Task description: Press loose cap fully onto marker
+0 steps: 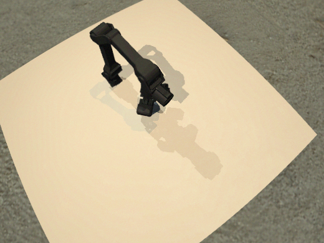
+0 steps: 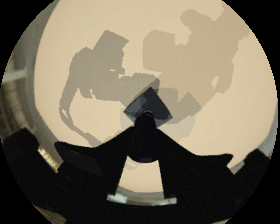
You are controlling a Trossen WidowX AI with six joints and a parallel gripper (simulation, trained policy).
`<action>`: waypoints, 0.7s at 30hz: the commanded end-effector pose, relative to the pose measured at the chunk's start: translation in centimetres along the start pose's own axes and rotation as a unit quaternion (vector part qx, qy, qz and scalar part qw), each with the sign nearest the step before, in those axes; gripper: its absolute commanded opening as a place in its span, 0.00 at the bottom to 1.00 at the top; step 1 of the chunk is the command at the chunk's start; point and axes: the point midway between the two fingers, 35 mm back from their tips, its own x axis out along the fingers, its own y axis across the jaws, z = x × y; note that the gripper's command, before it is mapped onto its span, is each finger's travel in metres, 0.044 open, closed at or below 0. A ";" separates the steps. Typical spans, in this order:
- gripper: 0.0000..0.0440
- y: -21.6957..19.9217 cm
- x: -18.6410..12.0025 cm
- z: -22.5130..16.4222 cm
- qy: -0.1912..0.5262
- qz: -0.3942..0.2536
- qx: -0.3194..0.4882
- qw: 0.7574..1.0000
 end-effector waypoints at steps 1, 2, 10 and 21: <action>0.02 0.1 2.0 0.1 0.011 0.011 -0.011 1.000; 0.02 0.1 2.1 0.1 0.010 0.011 -0.012 1.000; 0.11 0.0 2.7 -0.1 0.009 0.005 -0.029 1.000; 0.16 -0.5 3.0 -0.1 0.002 -0.015 -0.053 0.998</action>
